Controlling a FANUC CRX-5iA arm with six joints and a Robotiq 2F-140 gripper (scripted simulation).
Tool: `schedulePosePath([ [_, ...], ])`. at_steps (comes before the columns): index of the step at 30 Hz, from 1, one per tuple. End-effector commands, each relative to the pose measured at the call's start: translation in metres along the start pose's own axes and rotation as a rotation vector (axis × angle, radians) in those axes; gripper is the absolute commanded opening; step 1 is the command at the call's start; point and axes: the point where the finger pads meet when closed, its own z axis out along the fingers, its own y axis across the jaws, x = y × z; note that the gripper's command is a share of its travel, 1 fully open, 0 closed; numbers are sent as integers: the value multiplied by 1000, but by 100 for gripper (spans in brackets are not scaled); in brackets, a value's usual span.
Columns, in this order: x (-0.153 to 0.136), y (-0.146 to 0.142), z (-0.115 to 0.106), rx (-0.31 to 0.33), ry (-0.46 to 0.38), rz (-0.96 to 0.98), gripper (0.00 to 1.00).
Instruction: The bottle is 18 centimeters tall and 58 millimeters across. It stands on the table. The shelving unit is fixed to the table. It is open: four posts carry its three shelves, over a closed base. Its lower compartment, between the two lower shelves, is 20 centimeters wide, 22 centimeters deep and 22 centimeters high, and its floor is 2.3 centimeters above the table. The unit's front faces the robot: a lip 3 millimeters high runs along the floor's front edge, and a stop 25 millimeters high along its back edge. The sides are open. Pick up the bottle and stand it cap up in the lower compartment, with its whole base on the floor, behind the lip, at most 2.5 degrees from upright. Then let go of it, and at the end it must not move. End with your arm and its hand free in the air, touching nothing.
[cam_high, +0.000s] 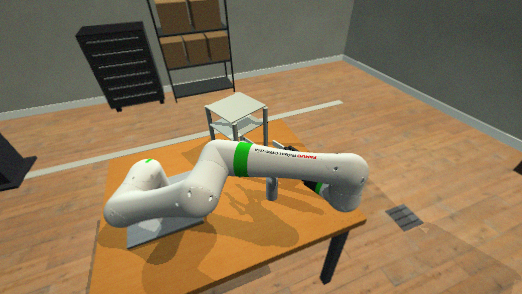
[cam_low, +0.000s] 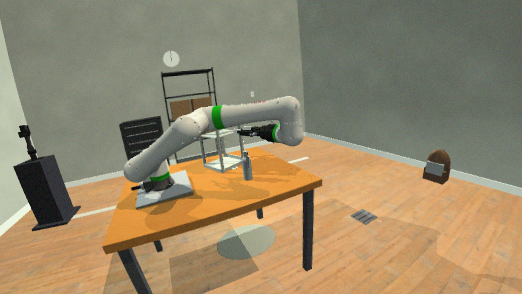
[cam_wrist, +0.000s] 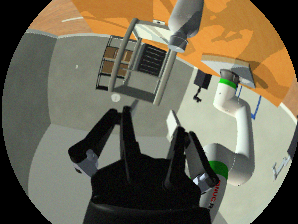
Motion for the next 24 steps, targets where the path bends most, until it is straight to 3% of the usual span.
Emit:
schedulePosePath([
  [1, 1, 0, 0, 0, 0, 0, 47],
  [24, 28, 0, 0, 0, 0, 0, 47],
])
